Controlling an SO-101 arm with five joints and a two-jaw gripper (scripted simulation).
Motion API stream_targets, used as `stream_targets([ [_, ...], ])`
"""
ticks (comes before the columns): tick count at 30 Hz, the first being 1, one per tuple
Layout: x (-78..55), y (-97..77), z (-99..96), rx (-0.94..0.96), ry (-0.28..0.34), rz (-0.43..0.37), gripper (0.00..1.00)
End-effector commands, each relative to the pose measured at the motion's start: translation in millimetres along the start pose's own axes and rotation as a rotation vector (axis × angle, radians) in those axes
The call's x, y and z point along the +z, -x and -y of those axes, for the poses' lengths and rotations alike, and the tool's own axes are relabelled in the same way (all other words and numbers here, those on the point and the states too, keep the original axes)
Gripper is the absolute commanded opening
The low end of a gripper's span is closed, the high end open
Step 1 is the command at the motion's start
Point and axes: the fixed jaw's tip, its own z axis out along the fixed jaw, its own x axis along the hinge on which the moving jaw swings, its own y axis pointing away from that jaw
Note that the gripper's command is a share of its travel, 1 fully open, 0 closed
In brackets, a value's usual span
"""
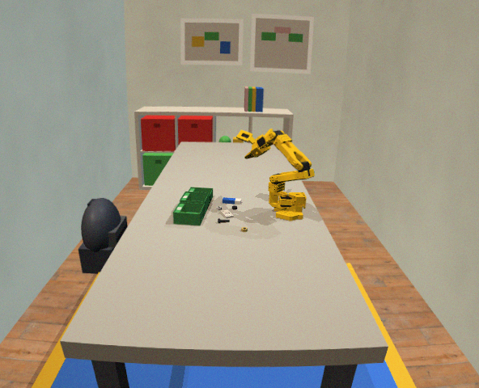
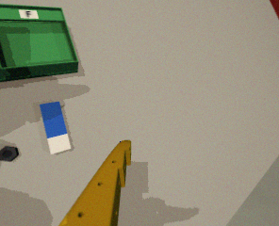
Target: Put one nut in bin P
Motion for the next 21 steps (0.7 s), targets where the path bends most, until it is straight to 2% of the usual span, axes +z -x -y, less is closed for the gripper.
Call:
stream_targets([
  [1,-0.5,3.5,-2.1,-0.042,0.020,0.002,1.00],
  [3,2.0,-1.1,-2.4,-0.029,0.019,-0.015,1.00],
  [17,9.7,-4.3,-13.2,-0.190,0.104,-0.071,1.00],
  [21,12.8,-8.7,-14.0,-0.187,0.108,-0.088,1.00],
])
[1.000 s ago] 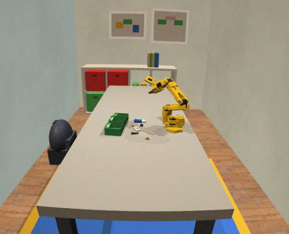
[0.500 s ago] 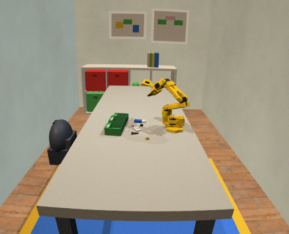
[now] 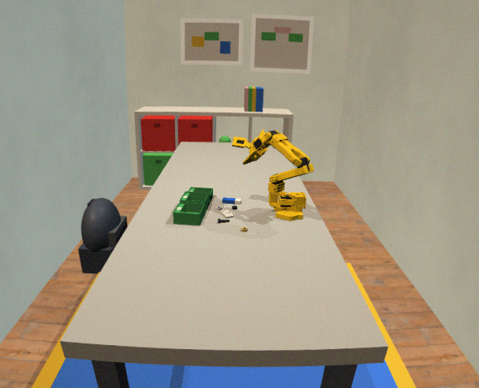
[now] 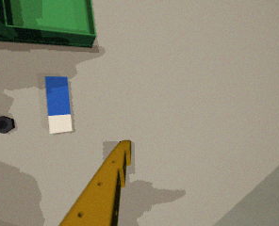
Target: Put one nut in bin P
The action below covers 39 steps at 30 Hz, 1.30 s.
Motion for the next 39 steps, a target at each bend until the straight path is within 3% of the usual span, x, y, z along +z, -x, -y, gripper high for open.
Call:
stream_targets([
  [1,0.7,1.3,-0.7,-0.029,0.007,0.003,1.00],
  [32,14.7,1.4,-13.4,-0.299,0.114,-0.042,1.00],
  [33,16.7,-7.0,-17.2,-0.283,0.140,-0.080,1.00],
  [39,18.0,-7.1,-20.2,-0.339,0.167,-0.087,1.00],
])
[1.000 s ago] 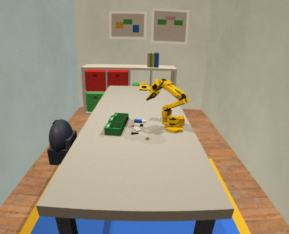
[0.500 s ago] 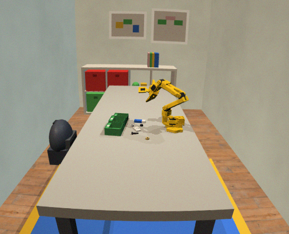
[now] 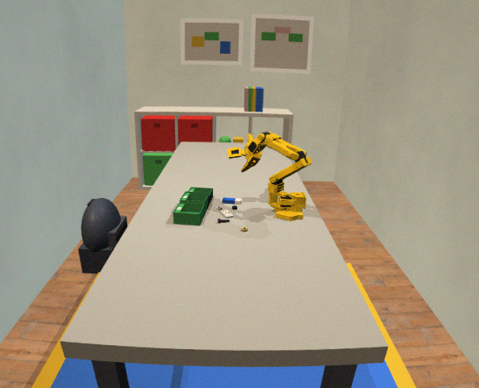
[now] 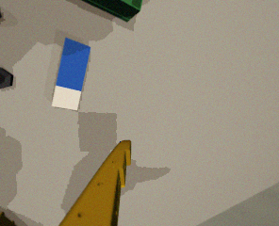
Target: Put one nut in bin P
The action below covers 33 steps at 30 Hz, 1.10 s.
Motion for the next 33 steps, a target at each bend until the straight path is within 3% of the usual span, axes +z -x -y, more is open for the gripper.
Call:
stream_targets([
  [1,-0.6,2.6,-1.6,-0.046,0.013,0.006,1.00],
  [25,5.3,6.6,-5.5,-0.211,0.072,-0.007,1.00],
  [33,9.1,1.1,-12.5,-0.177,0.108,-0.033,1.00],
])
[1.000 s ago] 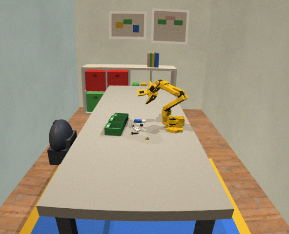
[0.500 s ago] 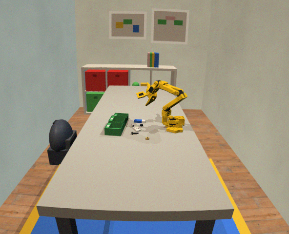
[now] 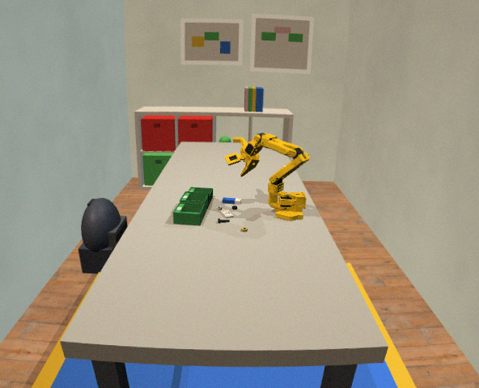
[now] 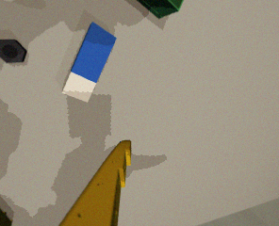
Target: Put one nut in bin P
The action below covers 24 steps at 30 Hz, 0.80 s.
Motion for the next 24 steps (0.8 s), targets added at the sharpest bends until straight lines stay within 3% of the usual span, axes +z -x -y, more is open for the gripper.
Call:
stream_targets([
  [1,-1.6,3.3,-1.1,0.015,0.006,0.008,1.00],
  [11,-6.1,20.0,-12.7,0.104,0.082,0.020,1.00],
  [24,-24.7,57.5,-50.7,0.337,0.274,-0.043,1.00],
])
